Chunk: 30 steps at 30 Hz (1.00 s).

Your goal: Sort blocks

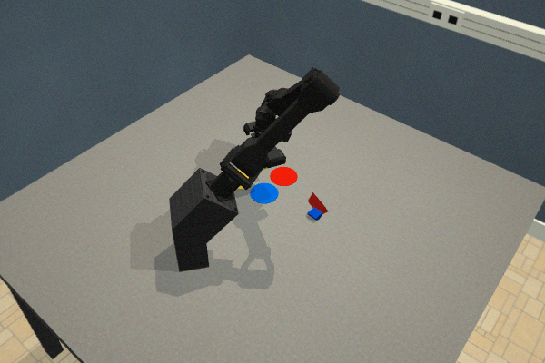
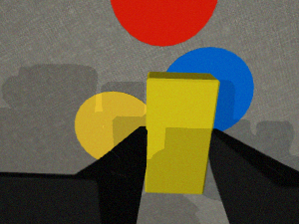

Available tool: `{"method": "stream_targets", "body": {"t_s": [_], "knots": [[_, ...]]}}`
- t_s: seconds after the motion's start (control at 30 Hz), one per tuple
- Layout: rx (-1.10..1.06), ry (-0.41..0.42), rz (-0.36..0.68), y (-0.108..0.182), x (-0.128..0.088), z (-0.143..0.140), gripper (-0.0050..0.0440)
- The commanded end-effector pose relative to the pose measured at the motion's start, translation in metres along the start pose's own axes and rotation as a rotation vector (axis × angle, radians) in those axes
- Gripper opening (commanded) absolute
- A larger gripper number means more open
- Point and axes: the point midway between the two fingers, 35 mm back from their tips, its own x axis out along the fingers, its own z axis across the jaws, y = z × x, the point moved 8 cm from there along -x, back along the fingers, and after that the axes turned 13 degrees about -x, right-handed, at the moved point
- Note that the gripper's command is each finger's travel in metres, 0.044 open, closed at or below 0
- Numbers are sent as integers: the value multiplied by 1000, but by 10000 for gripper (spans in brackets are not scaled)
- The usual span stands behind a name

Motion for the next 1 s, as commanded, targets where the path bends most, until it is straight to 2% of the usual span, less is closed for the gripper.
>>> {"method": "stream_targets", "body": {"t_s": [0.0, 0.57, 0.97], "knots": [[4, 1, -13, 2, 4, 17, 85], [-17, 19, -28, 29, 19, 59, 85], [-24, 25, -37, 40, 23, 71, 85]]}}
